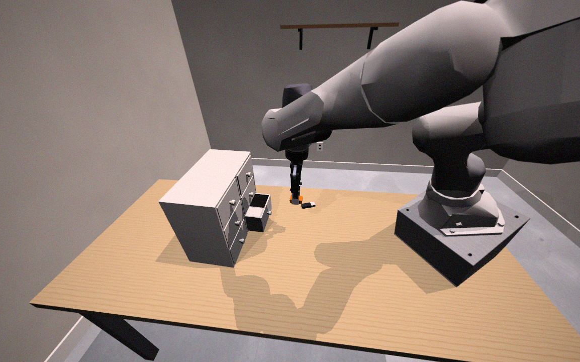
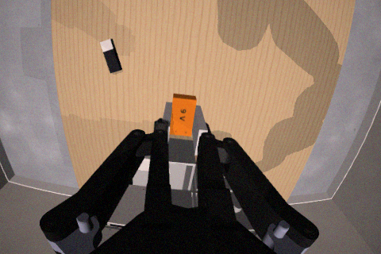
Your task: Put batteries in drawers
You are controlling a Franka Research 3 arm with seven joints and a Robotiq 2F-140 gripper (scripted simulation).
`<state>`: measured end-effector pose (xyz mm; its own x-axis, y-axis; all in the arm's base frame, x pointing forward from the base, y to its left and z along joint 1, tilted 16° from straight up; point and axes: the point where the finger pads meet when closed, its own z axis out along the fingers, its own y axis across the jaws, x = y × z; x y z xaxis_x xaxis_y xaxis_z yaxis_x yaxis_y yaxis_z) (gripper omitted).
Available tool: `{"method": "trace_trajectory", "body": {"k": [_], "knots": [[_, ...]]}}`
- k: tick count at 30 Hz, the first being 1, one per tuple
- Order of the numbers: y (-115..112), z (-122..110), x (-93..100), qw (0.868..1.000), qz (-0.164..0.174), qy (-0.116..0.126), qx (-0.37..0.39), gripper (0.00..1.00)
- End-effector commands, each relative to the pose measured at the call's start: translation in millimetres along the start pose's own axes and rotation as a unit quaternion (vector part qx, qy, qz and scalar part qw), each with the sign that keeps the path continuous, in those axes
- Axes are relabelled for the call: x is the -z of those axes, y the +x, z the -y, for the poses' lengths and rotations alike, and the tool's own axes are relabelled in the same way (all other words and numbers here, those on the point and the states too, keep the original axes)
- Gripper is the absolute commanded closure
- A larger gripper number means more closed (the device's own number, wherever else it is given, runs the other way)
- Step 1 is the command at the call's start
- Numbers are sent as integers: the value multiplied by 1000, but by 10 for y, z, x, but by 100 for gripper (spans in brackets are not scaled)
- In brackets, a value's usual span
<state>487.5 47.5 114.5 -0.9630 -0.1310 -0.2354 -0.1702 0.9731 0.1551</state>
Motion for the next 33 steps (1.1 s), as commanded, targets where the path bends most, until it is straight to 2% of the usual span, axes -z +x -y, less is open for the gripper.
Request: {"method": "trace_trajectory", "body": {"k": [1, 5, 13, 18, 23, 28, 30, 33], "knots": [[51, -18, 100, 1000, -9, -3, -4, 86], [50, -17, 171, 1000, -9, -3, -4, 86], [50, -17, 178, 1000, -8, -3, -4, 86], [55, -19, 175, 1000, 6, -3, -4, 86], [74, -19, 169, 999, 47, -3, -4, 86], [106, -19, 157, 993, 117, -3, -5, 86], [106, -19, 157, 993, 117, -3, -5, 86], [128, -18, 149, 987, 163, -2, -5, 86]]}}
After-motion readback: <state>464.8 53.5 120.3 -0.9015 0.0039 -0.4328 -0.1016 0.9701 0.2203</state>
